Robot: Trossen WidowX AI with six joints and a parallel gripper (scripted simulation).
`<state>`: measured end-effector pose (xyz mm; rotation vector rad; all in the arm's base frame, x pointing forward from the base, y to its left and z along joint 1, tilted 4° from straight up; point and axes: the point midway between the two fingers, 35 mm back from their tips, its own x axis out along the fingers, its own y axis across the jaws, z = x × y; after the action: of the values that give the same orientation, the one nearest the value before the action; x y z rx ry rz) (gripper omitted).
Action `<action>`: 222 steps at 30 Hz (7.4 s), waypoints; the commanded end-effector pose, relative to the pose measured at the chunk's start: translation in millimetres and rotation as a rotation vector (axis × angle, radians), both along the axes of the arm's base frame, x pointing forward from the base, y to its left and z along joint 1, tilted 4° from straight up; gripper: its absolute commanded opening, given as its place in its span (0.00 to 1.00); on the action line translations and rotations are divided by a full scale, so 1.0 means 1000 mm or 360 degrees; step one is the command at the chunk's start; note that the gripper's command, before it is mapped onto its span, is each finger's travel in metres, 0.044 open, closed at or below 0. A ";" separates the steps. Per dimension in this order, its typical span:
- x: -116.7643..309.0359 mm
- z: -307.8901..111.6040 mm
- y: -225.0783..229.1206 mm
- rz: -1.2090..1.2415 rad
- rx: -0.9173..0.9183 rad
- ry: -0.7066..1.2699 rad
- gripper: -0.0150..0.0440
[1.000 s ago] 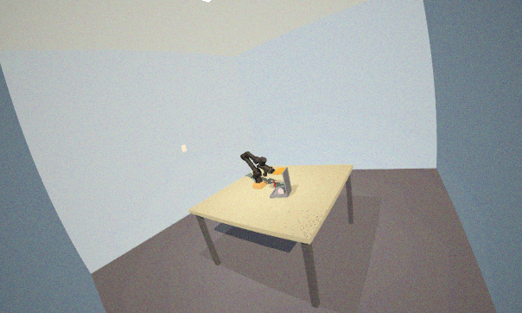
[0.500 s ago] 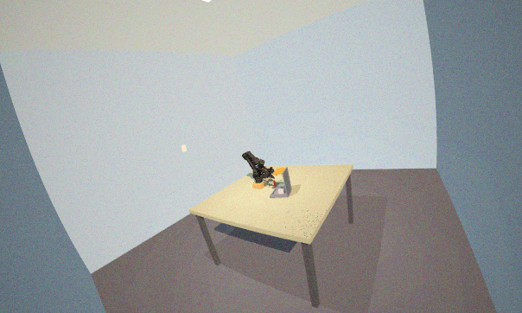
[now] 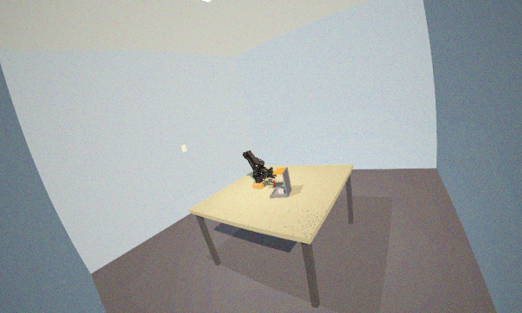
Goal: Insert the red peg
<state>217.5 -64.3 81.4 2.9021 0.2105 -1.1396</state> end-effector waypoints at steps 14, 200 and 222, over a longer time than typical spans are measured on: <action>0.003 -0.015 -0.002 0.0012 -0.0004 -0.0007 0.63; 0.082 -0.024 -0.117 0.0012 -0.0021 -0.0017 0.25; 0.096 -0.024 -0.113 0.0012 -0.0021 -0.0020 0.25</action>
<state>311.3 -176.4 58.1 2.8904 0.2225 -1.1110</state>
